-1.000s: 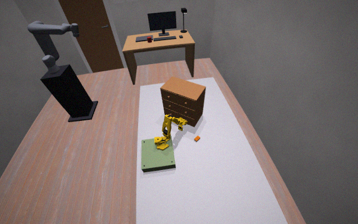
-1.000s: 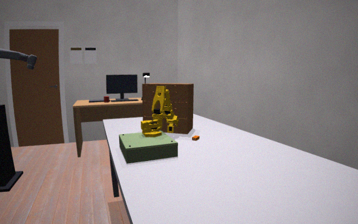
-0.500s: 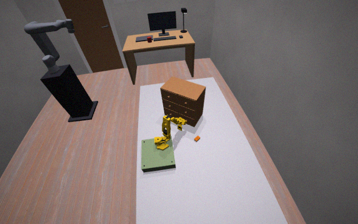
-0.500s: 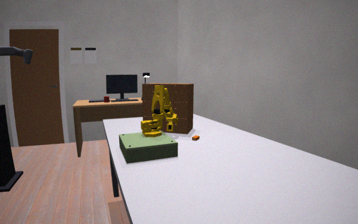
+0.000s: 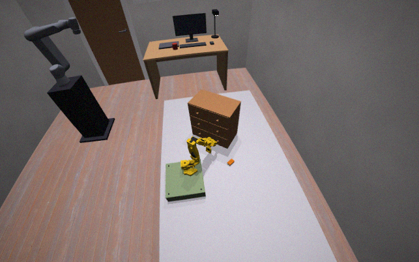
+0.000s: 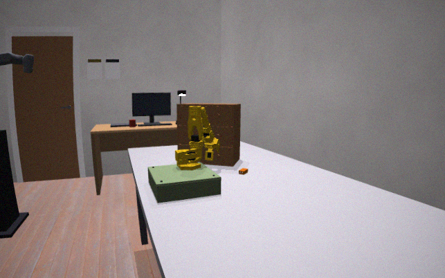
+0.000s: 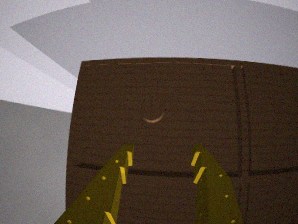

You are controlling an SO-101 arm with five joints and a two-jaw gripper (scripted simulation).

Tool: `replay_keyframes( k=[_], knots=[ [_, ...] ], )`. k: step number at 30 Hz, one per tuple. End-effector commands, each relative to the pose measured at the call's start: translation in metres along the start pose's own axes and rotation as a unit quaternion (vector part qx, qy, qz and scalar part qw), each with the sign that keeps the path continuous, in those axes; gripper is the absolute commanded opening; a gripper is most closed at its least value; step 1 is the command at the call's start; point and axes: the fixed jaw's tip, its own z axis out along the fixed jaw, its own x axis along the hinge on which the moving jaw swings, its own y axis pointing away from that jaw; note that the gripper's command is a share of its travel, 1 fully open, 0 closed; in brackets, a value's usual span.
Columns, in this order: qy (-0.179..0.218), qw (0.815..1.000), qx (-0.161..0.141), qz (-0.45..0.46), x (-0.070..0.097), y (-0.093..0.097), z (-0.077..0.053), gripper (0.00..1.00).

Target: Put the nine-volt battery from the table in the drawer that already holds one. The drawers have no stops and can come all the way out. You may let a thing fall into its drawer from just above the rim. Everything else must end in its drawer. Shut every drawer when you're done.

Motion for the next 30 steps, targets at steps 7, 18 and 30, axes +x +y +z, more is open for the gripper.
replay_keyframes(
  k=[7,18,30],
  knots=[
    [-0.002,1.0,0.0,0.006,-0.001,0.0,-0.005,0.21],
    [-0.031,0.999,0.001,0.007,0.0,-0.001,-0.024,0.21],
    [-0.064,0.998,0.002,0.008,-0.004,-0.002,-0.047,0.21]
  ],
)
